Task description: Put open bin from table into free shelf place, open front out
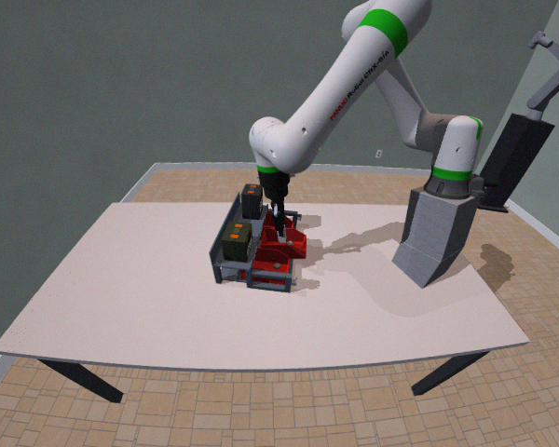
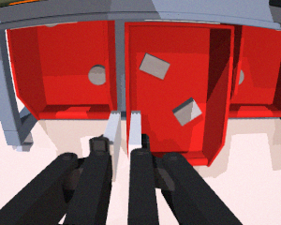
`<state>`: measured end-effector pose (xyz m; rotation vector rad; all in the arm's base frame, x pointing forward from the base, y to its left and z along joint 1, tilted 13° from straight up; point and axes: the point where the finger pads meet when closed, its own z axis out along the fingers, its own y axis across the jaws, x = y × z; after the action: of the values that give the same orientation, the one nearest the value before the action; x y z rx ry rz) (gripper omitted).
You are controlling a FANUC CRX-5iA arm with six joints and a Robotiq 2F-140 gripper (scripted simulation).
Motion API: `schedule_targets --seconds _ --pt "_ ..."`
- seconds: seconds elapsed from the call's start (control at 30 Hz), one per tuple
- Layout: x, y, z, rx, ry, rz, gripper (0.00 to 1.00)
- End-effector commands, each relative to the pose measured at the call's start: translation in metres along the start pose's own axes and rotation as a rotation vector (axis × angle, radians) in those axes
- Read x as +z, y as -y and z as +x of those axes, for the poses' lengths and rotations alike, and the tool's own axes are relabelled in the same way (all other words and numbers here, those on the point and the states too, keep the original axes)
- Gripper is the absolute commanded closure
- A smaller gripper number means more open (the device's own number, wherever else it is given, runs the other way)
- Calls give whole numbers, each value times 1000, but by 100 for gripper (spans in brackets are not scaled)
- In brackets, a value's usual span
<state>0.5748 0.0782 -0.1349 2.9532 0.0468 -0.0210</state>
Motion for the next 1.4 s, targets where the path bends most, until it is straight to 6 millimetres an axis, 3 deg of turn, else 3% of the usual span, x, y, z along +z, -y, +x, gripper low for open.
schedule_targets --seconds 0.0,0.8,1.37 --pt "-4 0 0 0 0 0 94" --pt "-37 0 -5 0 0 0 94" --pt "-46 0 -6 0 0 0 94"
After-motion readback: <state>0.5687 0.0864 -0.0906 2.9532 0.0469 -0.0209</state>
